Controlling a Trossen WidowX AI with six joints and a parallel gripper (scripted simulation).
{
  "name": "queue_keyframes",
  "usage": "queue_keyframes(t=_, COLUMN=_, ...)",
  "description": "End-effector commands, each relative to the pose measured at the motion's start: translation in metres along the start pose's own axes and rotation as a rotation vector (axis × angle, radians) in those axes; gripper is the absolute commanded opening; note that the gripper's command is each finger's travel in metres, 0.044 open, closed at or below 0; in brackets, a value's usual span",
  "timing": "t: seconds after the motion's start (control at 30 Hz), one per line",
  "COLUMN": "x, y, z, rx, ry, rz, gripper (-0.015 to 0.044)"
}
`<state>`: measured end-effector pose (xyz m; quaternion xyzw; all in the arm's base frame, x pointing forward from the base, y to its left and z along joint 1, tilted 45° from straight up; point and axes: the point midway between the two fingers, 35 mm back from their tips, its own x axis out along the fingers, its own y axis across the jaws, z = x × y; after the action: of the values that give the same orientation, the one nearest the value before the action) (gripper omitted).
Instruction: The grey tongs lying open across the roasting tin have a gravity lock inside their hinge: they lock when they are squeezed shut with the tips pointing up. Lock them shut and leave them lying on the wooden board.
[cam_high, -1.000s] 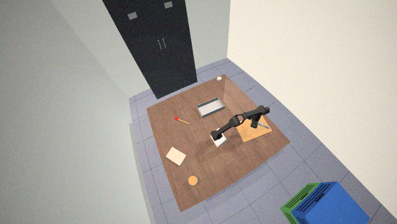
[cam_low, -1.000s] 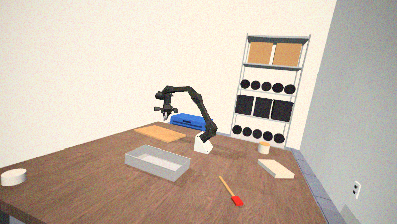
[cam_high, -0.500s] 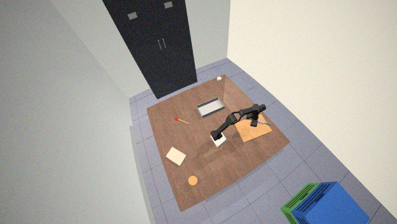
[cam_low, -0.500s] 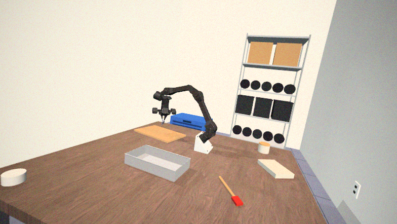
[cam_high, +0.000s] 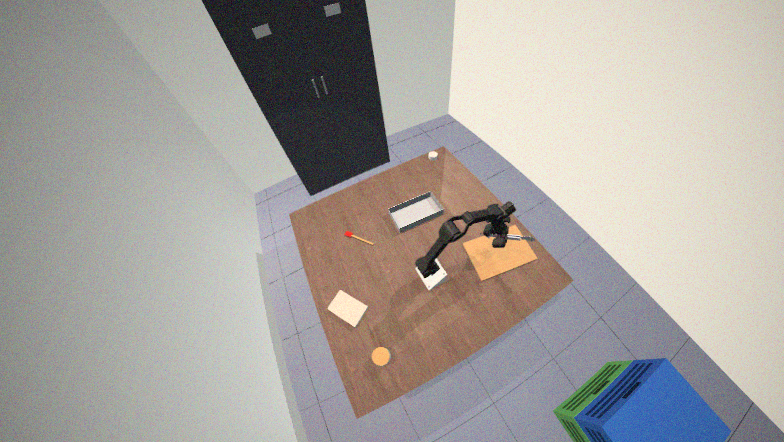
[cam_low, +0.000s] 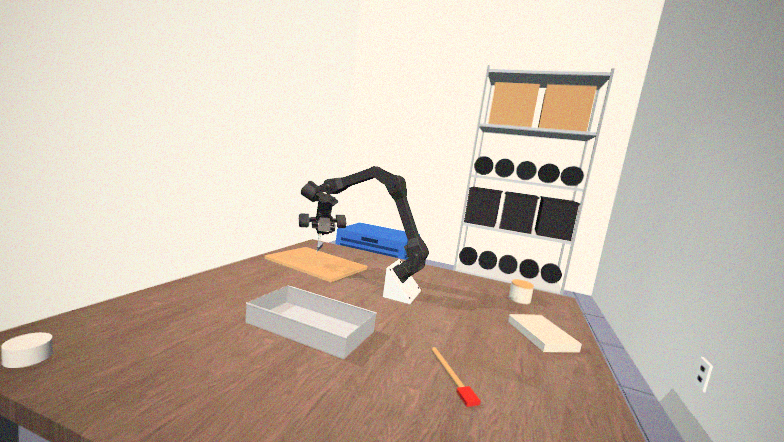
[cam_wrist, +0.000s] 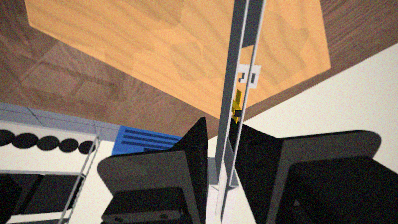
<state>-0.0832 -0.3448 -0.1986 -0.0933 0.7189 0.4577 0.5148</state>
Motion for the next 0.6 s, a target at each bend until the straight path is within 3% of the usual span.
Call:
queue_keyframes(t=0.0, x=-0.003, y=0.001, z=0.001, rx=-0.007, ry=0.070, rz=0.006, gripper=-0.0150)
queue_keyframes(t=0.57, x=-0.021, y=0.006, z=0.008, rx=0.009, ry=0.381, rz=0.011, gripper=-0.0150)
